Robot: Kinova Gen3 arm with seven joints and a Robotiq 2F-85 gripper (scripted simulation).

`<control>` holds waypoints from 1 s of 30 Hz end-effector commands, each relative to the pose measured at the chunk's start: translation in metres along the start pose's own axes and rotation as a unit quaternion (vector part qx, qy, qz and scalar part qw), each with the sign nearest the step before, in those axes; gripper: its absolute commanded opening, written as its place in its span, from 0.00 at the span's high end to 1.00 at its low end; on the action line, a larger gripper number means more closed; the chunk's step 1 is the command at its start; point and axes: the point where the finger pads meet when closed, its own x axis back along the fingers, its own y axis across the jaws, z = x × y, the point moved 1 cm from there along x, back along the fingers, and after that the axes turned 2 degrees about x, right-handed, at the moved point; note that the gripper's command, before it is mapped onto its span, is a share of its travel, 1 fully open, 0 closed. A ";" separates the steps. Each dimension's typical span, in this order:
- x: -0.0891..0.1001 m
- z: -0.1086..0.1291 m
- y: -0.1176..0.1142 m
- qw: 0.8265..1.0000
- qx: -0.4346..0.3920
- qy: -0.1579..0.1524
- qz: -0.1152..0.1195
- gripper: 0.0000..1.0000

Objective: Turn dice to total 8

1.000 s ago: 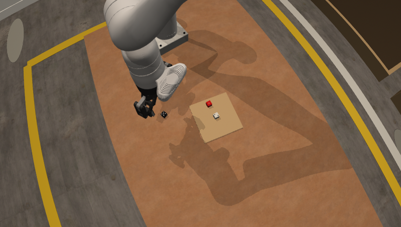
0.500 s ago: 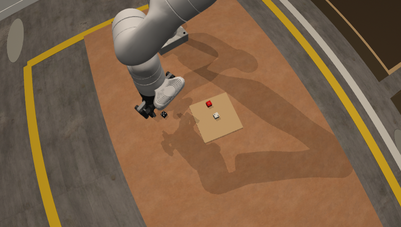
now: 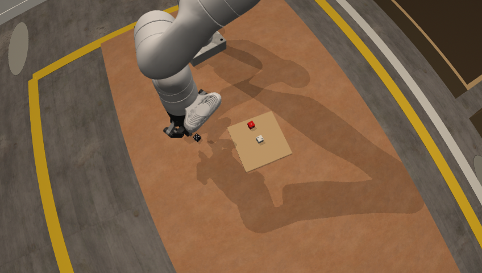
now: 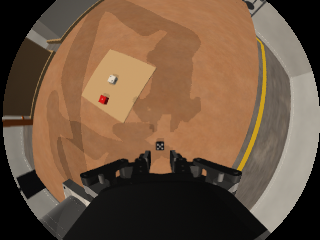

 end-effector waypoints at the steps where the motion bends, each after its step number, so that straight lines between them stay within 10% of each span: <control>1: 0.000 0.000 0.000 1.000 0.000 0.000 0.000 0.69; 30: -0.005 0.000 0.000 1.000 0.000 0.000 0.000 0.69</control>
